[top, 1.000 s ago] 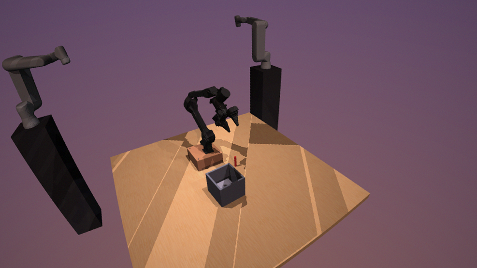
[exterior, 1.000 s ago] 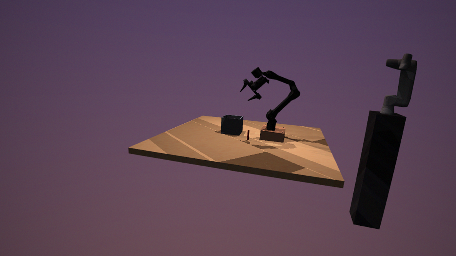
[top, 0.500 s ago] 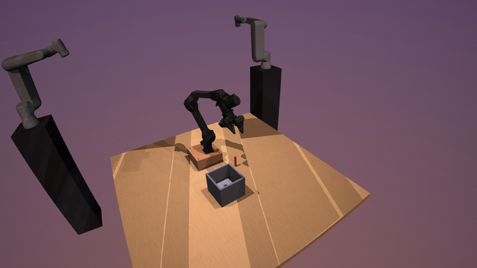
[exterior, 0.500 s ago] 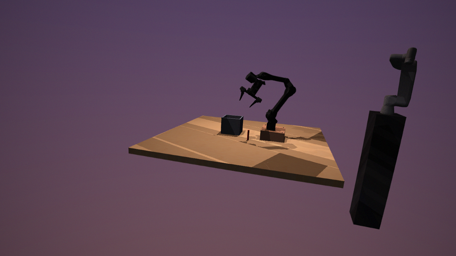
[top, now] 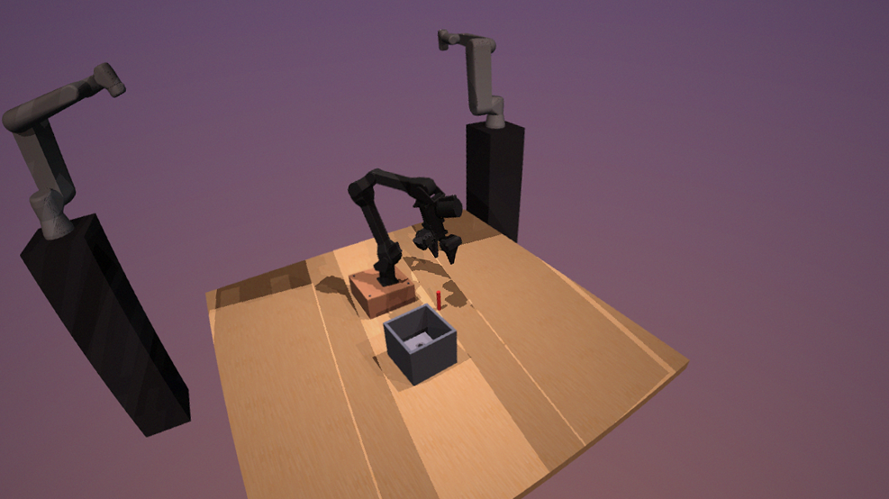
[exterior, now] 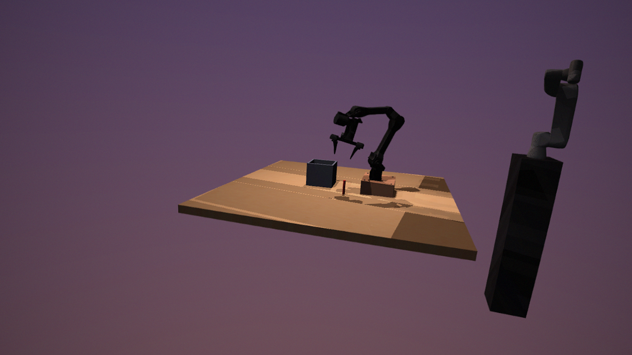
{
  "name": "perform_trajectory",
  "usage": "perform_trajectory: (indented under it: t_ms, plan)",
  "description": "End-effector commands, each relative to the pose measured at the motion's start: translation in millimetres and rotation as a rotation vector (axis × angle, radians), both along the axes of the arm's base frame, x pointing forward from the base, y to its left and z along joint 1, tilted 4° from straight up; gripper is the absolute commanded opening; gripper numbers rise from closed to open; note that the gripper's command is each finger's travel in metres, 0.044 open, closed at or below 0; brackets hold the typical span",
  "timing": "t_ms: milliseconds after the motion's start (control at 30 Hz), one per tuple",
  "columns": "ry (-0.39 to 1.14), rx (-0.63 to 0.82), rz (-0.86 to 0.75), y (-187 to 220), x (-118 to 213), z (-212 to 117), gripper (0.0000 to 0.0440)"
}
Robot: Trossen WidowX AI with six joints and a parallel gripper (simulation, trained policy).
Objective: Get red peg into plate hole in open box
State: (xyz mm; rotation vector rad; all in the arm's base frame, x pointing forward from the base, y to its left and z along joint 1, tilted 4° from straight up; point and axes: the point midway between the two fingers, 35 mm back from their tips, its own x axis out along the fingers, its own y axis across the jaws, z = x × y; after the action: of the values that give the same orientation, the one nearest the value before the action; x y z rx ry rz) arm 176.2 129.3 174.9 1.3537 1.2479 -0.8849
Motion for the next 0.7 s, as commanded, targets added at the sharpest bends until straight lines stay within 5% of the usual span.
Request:
perform_trajectory:
  t_ms: [0, 667]
  plan:
    - [0.048, -0.024, 0.009, 1.3, -5.3, -11.6, 0.0435]
    - [0.226, -0.191, 0.123, 1.8, -24.3, -74.0, 0.044]
